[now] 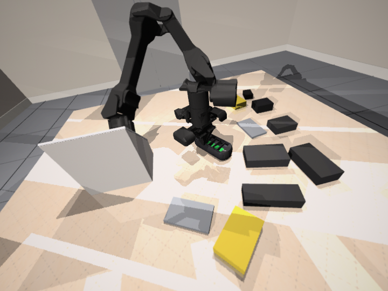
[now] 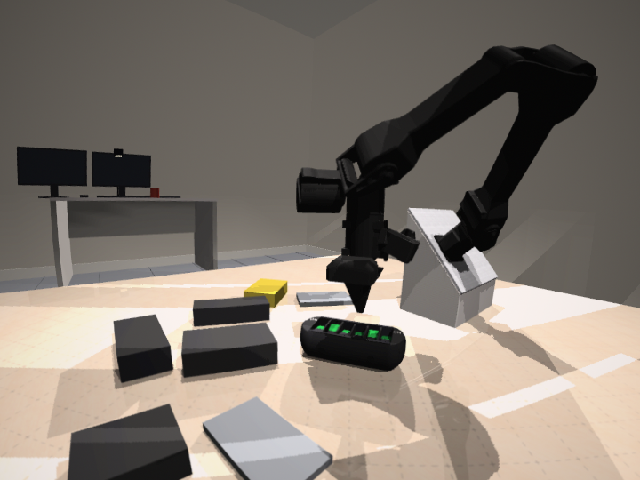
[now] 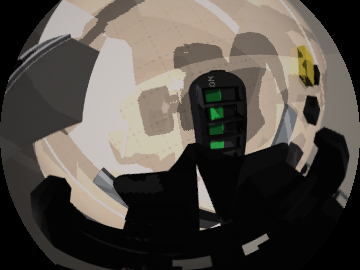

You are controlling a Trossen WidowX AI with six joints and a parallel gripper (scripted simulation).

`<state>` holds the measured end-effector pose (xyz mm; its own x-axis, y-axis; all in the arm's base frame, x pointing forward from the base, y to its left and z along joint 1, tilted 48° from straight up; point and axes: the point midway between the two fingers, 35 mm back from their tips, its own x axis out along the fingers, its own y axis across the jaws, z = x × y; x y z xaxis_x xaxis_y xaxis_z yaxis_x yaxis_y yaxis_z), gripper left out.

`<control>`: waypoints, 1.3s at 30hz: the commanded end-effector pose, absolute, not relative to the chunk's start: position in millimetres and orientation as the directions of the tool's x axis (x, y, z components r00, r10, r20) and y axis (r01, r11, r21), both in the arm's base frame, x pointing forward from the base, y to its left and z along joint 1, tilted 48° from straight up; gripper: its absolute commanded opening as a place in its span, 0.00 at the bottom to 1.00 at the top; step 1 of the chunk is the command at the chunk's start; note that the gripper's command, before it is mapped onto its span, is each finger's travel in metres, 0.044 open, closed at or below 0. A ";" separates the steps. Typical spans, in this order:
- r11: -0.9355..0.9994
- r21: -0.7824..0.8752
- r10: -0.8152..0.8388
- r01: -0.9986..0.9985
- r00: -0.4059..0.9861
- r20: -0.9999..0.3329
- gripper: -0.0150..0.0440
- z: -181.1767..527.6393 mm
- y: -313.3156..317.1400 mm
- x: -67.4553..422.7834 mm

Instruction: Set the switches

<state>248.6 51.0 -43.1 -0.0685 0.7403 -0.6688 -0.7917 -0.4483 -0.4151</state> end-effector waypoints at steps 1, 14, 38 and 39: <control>-0.450 -0.424 0.738 -0.786 -0.059 -0.672 0.25 -46.5 49.6 247.2; -0.448 -0.421 0.739 -0.789 -0.062 -0.671 0.34 -40.9 45.7 249.1; -0.449 -0.420 0.738 -0.789 -0.062 -0.672 0.34 -11.4 13.1 251.3; -0.449 -0.420 0.738 -0.789 -0.062 -0.672 0.30 -11.4 13.1 251.3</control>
<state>251.2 14.0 -11.9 -0.0628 0.7403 -0.6693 -0.7917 -0.4454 -0.4182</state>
